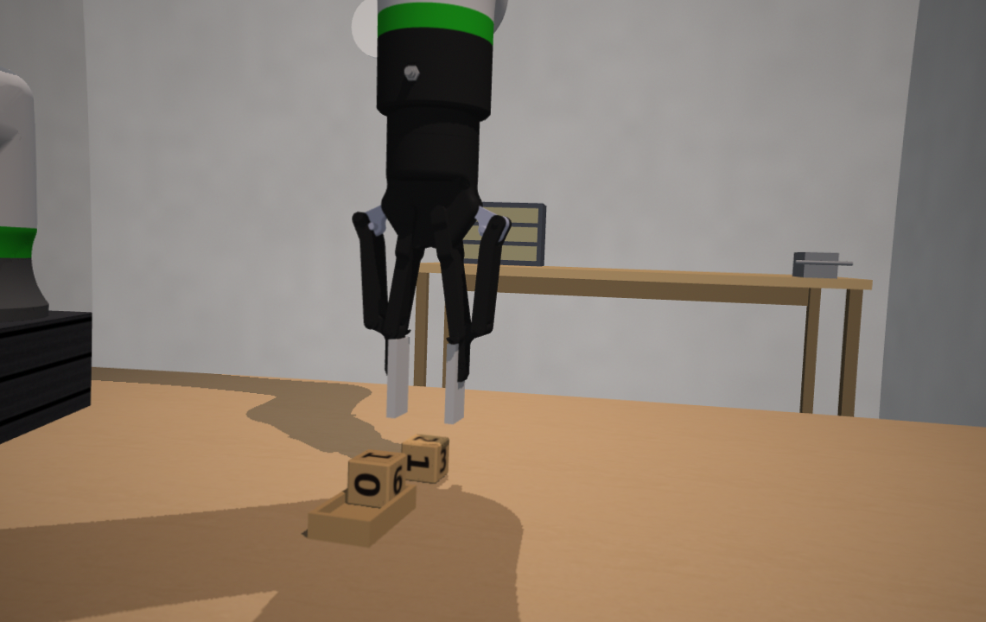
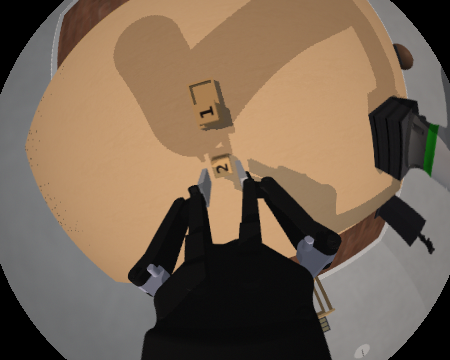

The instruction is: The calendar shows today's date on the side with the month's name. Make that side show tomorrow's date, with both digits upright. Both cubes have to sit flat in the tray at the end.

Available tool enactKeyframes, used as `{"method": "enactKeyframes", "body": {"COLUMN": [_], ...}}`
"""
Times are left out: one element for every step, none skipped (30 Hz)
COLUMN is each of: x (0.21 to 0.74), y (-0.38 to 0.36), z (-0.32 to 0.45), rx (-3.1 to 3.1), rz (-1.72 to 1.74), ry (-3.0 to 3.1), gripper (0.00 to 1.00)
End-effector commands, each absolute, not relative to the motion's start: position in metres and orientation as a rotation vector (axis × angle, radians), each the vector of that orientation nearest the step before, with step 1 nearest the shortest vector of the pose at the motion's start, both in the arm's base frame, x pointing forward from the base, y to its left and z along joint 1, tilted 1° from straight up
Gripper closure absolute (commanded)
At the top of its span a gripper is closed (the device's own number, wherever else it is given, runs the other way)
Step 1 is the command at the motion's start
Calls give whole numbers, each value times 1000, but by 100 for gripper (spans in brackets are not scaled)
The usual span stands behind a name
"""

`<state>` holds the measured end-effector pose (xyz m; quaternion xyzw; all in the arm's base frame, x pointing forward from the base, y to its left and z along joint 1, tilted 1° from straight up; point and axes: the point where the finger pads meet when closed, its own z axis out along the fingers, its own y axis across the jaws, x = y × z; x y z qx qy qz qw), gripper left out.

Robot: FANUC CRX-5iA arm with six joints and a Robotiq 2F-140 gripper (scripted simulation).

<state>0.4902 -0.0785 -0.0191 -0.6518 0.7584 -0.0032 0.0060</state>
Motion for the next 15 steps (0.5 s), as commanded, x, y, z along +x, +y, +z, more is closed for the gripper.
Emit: {"method": "enactKeyframes", "body": {"x": [490,490,490,490,490,490,490,491,491,491,491,491,491,491,491], "y": [-78,-78,-78,-78,-78,-78,-78,-78,-78,-78,-78,-78,-78,-78,-78], "z": [-22,-23,-24,-25,-25,-25,-25,-26,-27,-27,-27,-28,-28,-28,-28], "rx": [-2040,-2040,-2040,-2040,-2040,-2040,-2040,-2040,-2040,-2040,-2040,-2040,-2040,-2040,-2040], "rz": [-11,-11,-11,-11,-11,-11,-11,-11,-11,-11,-11,-11,-11,-11,-11], "ry": [2373,2373,2373,2373,2373,2373,2373,2373,2373,2373,2373,2373,2373,2373,2373], "gripper": [64,64,64,64,64,64,64,64,64,64,64,64,64,64,64]}}
